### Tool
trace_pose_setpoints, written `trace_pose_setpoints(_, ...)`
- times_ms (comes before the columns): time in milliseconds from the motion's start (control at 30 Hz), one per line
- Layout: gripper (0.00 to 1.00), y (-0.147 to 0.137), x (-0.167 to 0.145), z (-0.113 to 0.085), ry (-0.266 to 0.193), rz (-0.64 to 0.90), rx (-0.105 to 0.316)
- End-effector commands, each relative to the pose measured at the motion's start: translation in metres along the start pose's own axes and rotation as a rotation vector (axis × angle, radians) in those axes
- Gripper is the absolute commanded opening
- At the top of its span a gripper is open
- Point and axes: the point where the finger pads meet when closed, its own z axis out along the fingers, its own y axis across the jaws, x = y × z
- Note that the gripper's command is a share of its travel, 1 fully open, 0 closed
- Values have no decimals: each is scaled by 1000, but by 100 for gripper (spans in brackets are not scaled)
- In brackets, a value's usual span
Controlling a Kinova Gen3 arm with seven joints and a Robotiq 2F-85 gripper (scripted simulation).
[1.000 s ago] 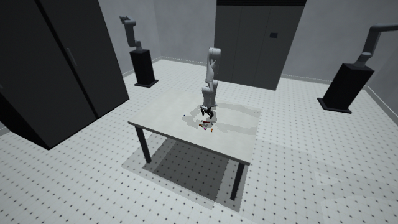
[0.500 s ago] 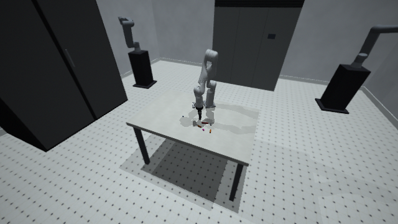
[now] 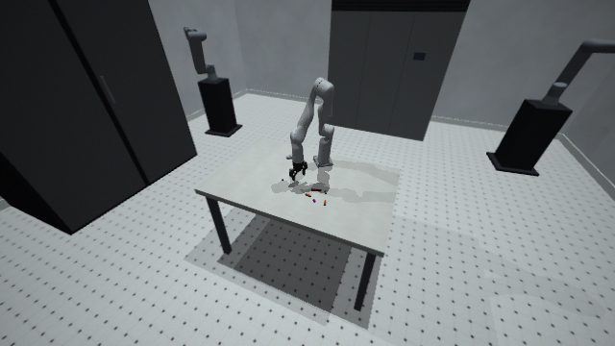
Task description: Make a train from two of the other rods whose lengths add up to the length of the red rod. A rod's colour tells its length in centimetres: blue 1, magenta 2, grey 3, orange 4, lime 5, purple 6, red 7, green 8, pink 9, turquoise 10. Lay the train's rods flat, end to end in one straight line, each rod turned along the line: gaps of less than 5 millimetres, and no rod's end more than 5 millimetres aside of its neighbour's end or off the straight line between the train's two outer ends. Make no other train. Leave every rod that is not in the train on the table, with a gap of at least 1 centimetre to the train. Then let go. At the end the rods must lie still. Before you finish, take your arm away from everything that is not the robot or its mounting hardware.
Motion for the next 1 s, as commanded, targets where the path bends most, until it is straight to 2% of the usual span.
trace_pose_setpoints(0, 100, -4, 15, 0, 6, 117, 4)
trace_pose_setpoints(133, 100, -9, 27, -2, 2, 267, 17)
trace_pose_setpoints(400, 100, -13, 36, -4, -2, 383, 29)
trace_pose_setpoints(967, 100, -14, 38, -4, -3, 405, 31)
